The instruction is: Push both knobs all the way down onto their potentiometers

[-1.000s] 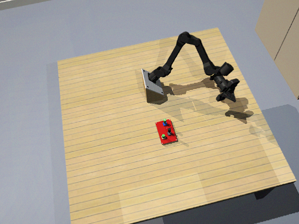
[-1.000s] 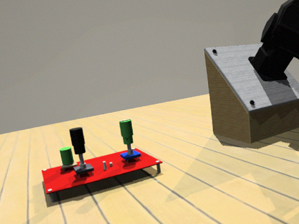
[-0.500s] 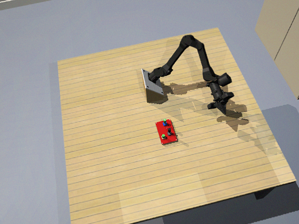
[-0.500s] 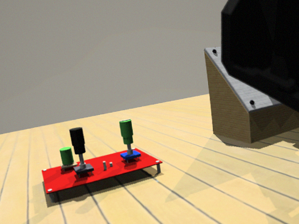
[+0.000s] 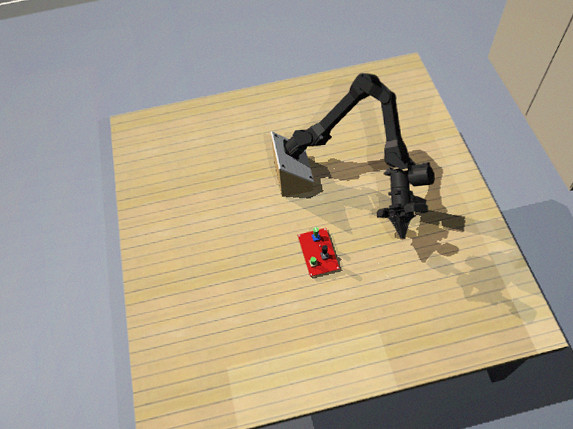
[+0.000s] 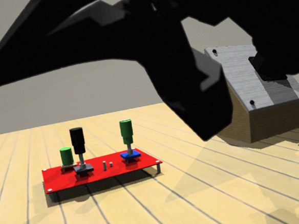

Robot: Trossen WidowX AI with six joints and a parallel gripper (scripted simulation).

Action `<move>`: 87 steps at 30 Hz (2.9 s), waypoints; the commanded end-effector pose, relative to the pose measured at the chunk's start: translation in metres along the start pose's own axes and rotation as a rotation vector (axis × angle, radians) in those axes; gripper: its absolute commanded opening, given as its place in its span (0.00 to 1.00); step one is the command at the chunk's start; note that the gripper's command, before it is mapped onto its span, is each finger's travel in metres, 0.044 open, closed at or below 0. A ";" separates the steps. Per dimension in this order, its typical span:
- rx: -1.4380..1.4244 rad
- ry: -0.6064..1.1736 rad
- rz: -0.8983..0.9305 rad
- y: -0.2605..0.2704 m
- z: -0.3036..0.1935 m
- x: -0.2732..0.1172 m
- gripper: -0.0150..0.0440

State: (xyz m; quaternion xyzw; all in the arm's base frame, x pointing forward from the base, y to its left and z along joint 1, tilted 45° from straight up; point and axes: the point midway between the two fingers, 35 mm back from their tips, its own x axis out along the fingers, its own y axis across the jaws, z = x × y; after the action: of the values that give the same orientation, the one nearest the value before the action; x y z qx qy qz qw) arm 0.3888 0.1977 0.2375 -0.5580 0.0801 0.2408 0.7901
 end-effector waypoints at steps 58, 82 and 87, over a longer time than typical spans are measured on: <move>1.216 0.441 1.071 0.149 -0.212 -0.029 0.25; 1.487 0.466 1.163 0.168 -0.213 -0.035 0.25; 1.487 0.466 1.163 0.174 -0.210 -0.032 0.25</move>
State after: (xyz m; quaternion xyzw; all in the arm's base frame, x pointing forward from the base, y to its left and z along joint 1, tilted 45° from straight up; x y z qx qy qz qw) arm 0.3113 0.0360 0.0307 0.1727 0.6278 0.3647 0.6656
